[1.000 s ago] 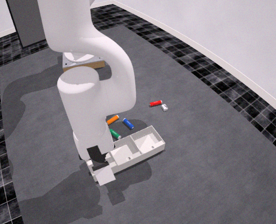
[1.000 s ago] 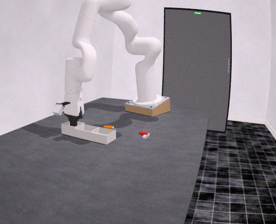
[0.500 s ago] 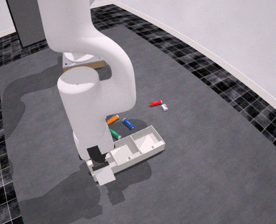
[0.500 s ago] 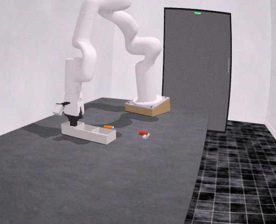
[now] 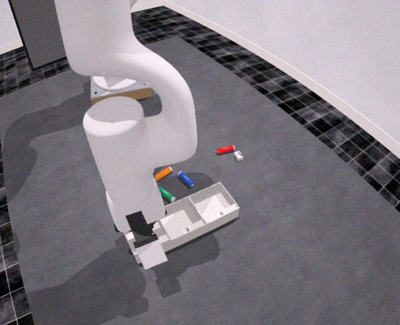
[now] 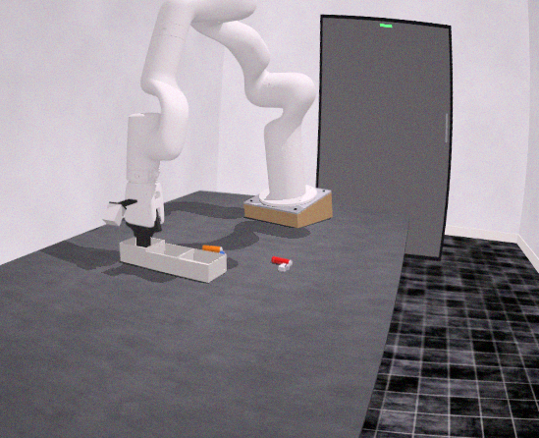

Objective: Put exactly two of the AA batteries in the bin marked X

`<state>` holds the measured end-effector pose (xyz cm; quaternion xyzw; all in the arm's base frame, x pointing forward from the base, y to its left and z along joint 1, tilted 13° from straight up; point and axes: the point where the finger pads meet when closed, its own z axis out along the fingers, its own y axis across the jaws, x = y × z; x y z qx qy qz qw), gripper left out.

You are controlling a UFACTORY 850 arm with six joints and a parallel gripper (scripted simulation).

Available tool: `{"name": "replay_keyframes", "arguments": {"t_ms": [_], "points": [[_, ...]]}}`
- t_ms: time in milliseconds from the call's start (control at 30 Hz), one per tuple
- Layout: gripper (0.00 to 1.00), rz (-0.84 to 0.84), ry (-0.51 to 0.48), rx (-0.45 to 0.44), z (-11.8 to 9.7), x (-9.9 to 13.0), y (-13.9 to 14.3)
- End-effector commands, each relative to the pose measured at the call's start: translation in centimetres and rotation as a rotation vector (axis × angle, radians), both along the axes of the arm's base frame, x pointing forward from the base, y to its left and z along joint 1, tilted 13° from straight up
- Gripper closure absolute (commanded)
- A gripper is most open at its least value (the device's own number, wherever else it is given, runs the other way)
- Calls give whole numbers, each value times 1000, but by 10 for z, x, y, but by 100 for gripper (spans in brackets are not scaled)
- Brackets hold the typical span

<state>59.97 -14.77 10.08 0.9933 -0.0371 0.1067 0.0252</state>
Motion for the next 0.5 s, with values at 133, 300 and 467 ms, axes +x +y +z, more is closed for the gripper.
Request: {"name": "replay_keyframes", "arguments": {"t_ms": [133, 300, 467], "points": [[93, 0, -2, 0, 1, 1, 0], [93, 0, -2, 0, 2, 0, 0], [93, 0, -2, 0, 7, -1, 0]]}}
